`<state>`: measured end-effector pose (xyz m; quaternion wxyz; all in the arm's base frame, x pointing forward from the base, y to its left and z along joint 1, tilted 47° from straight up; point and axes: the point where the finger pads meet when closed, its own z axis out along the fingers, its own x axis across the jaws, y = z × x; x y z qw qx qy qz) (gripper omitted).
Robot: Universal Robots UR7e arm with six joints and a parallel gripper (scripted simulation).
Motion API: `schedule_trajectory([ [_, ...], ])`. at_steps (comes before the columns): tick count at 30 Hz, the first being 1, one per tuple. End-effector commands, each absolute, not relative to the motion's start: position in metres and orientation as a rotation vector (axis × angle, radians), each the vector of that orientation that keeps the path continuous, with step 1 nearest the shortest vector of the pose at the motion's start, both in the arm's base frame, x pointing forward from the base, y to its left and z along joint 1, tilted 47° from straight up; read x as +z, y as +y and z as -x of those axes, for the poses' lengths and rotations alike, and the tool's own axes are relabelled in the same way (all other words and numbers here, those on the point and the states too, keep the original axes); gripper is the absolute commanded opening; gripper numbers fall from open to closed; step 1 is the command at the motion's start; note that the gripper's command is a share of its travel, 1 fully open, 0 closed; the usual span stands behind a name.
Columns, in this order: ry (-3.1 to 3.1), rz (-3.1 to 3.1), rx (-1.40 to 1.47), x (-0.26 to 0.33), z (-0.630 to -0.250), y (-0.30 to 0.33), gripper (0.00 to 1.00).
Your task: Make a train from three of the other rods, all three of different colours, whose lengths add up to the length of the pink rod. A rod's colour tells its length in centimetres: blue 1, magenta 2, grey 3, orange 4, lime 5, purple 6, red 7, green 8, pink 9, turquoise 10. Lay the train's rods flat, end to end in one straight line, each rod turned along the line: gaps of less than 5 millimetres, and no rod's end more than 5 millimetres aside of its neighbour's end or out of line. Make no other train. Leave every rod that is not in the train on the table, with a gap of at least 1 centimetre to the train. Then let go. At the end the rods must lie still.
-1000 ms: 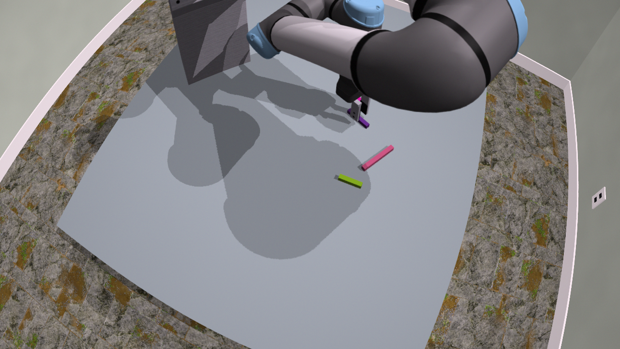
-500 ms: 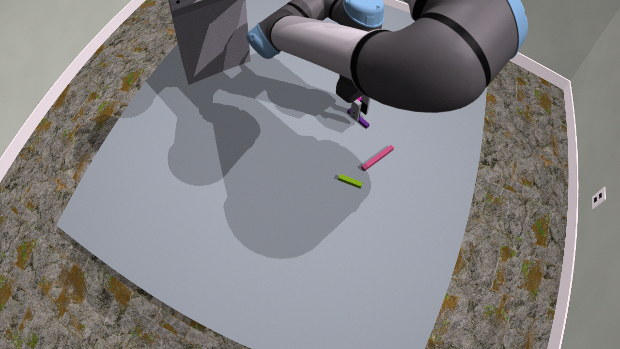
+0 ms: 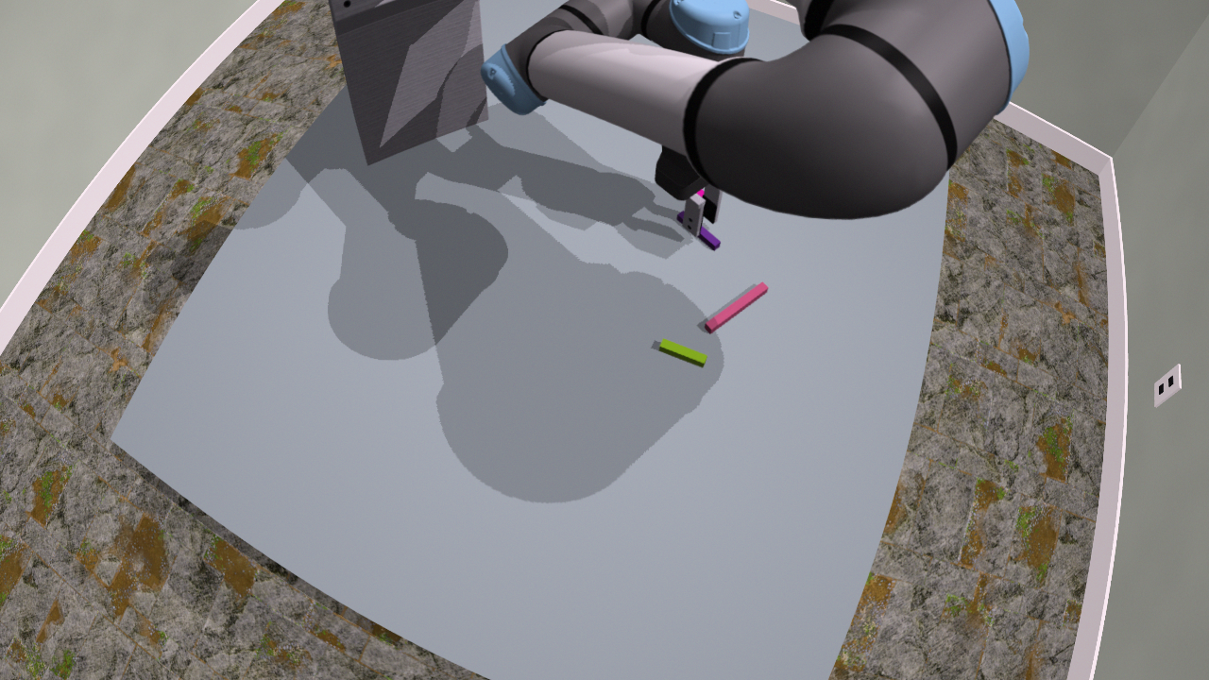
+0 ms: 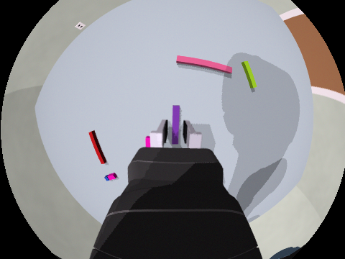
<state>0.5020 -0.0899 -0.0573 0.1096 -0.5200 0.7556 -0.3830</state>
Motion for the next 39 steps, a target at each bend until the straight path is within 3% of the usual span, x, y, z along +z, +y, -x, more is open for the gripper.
schedule_trajectory([
  [1,2.220,1.526,-1.128,-0.058,-0.503,-0.091,0.54],
  [39,2.221,1.527,-1.127,-0.069,-0.512,-0.098,0.54],
])
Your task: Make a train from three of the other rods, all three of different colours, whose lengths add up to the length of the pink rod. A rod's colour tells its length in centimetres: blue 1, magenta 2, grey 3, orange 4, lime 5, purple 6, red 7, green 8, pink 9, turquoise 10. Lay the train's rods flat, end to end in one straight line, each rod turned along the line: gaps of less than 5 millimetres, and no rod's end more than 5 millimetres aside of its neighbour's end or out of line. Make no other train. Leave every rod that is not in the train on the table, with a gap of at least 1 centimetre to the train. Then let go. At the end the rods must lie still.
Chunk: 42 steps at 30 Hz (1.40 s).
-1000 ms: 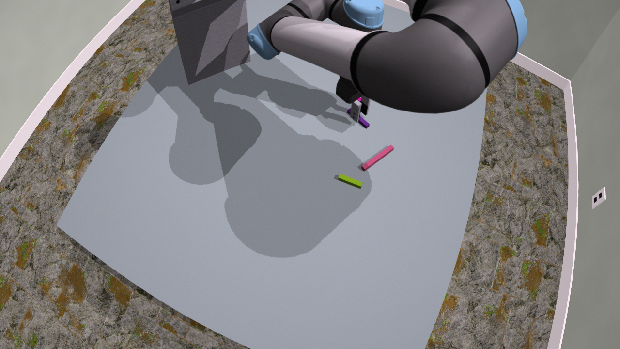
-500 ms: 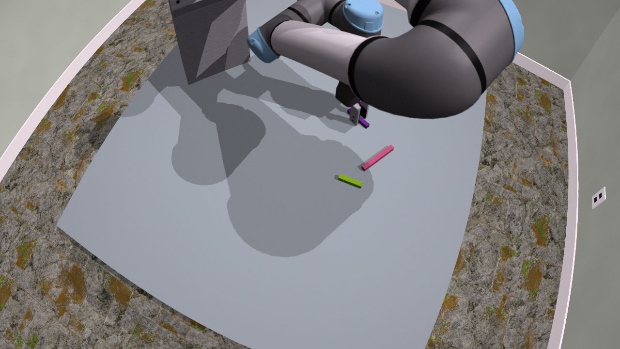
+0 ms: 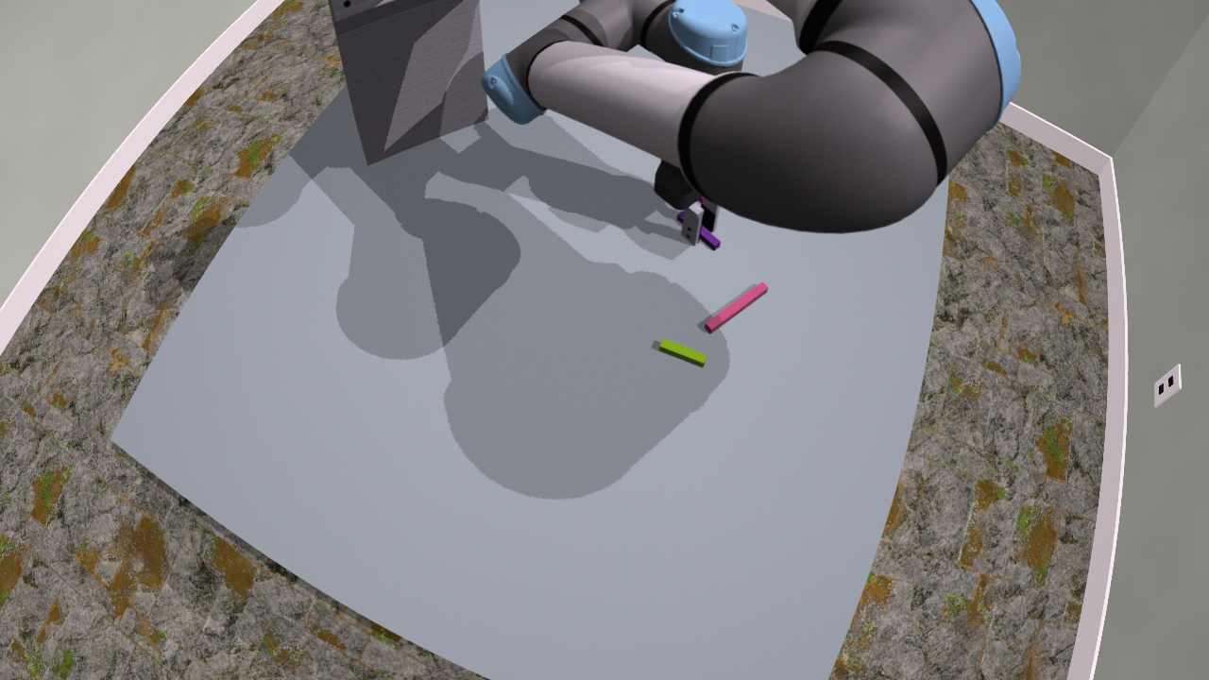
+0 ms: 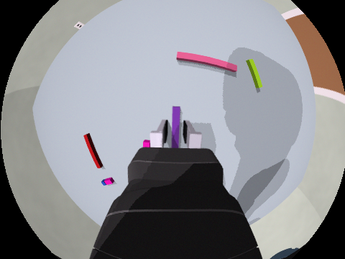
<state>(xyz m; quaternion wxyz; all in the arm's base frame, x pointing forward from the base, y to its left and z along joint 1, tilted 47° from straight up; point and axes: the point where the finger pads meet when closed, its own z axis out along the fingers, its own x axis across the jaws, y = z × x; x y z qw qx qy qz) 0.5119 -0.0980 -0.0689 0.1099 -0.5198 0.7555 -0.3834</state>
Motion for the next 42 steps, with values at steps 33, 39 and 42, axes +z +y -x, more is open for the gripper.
schedule_trajectory([
  [33,2.221,1.527,-1.127,-0.0689,-0.5119,-0.0984,0.24],
  [39,2.221,1.527,-1.127,-0.0689,-0.5119,-0.0984,0.24],
  [42,2.221,1.527,-1.127,-0.0689,-0.5119,-0.0984,0.24],
])
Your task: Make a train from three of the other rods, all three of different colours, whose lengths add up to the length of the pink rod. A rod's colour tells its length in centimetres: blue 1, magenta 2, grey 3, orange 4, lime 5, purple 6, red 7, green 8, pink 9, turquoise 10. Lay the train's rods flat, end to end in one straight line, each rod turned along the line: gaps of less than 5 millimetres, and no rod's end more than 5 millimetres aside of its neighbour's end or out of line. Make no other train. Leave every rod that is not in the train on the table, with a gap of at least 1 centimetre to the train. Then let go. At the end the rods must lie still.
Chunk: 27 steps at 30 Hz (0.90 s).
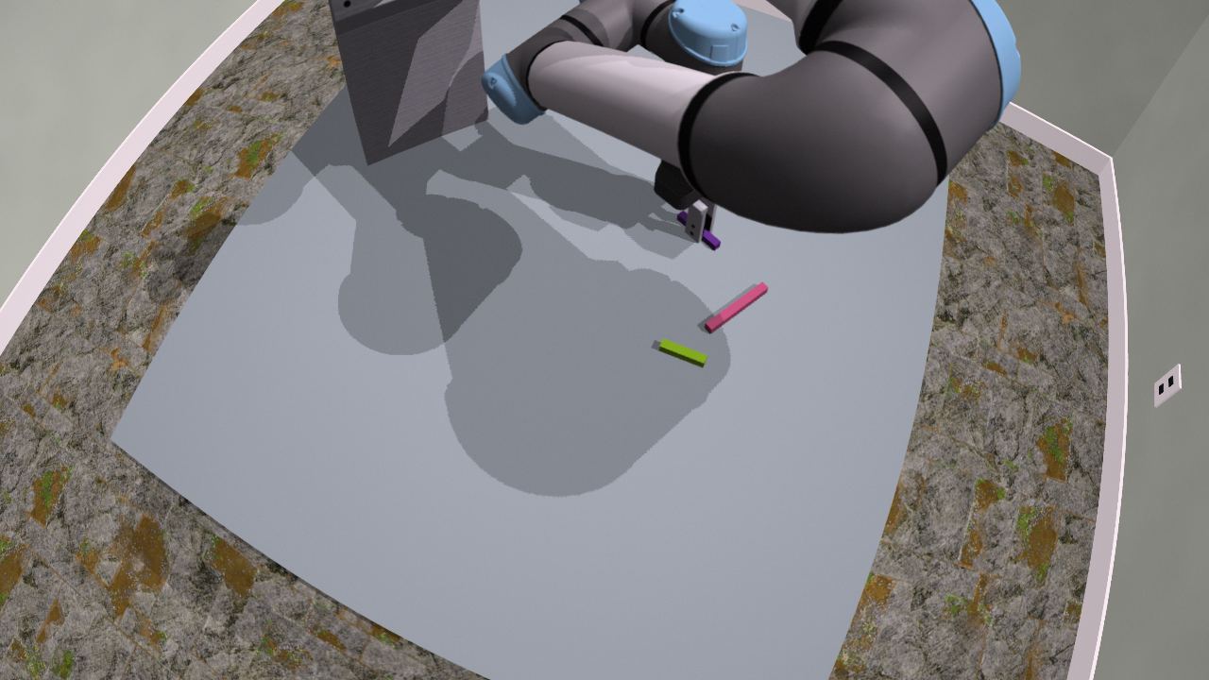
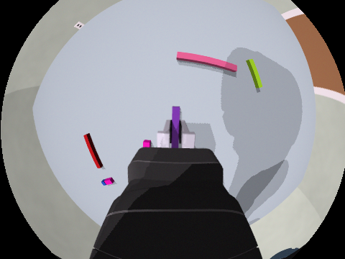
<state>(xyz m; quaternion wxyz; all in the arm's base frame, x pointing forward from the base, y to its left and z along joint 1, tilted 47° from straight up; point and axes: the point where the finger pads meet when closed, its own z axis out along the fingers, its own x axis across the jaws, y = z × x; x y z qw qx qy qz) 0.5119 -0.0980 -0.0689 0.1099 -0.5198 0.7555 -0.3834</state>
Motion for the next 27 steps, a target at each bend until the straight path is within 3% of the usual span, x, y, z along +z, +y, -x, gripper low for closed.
schedule_trajectory([
  [1,2.221,1.527,-1.127,-0.0689,-0.5119,-0.0984,0.24],
  [27,2.220,1.529,-1.126,-0.0591,-0.5036,-0.0908,0.24],
])
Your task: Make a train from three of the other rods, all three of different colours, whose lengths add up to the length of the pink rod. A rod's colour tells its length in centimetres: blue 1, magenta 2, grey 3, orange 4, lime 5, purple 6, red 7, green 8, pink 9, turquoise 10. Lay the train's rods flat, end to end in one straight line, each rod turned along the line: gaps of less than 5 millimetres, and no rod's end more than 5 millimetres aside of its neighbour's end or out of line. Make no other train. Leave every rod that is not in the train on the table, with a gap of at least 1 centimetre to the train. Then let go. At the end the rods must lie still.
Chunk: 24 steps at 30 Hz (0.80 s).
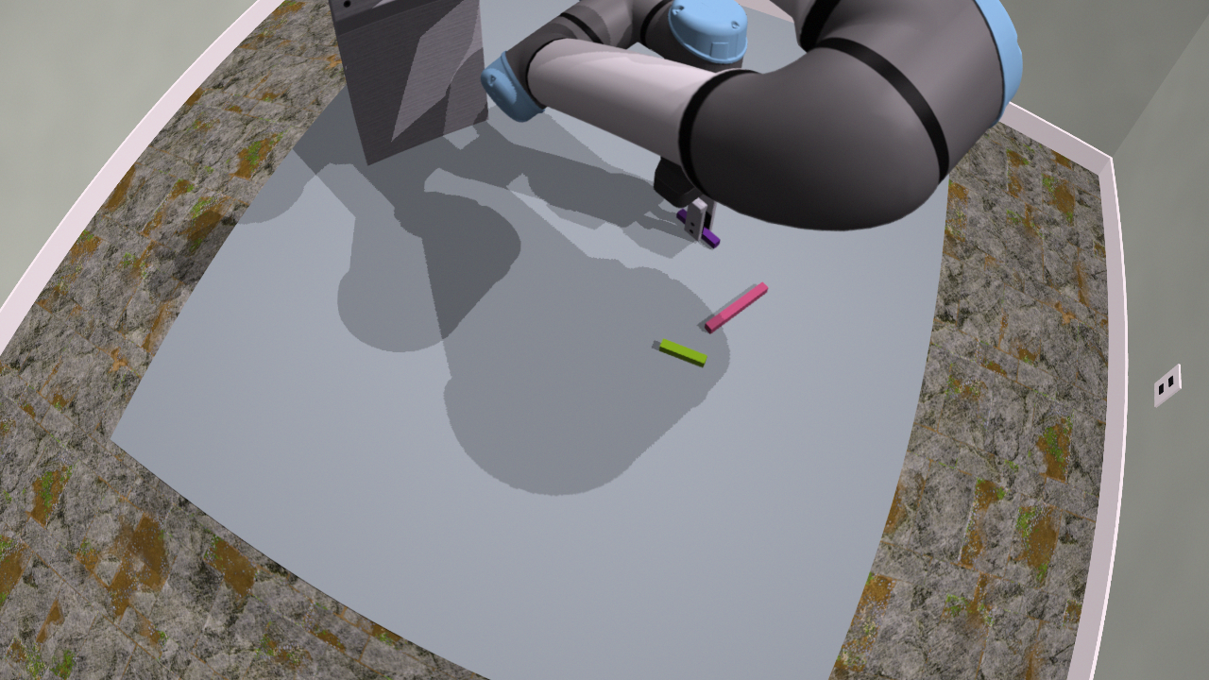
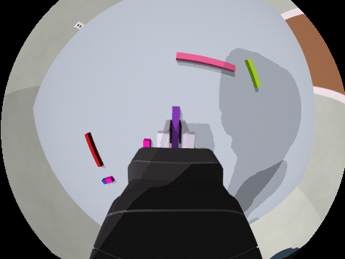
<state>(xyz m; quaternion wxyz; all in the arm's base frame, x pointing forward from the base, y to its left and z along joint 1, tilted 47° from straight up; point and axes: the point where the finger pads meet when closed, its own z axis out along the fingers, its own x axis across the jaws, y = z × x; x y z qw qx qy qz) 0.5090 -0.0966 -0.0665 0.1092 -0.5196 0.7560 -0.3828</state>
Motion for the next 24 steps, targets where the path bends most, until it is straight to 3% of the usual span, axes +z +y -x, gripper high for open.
schedule_trajectory([
  [1,2.220,1.529,-1.126,-0.056,-0.501,-0.089,0.24],
  [13,2.220,1.530,-1.126,-0.010,-0.462,-0.057,0.24],
  [24,2.220,1.530,-1.126,0.000,-0.454,-0.051,0.24],
])
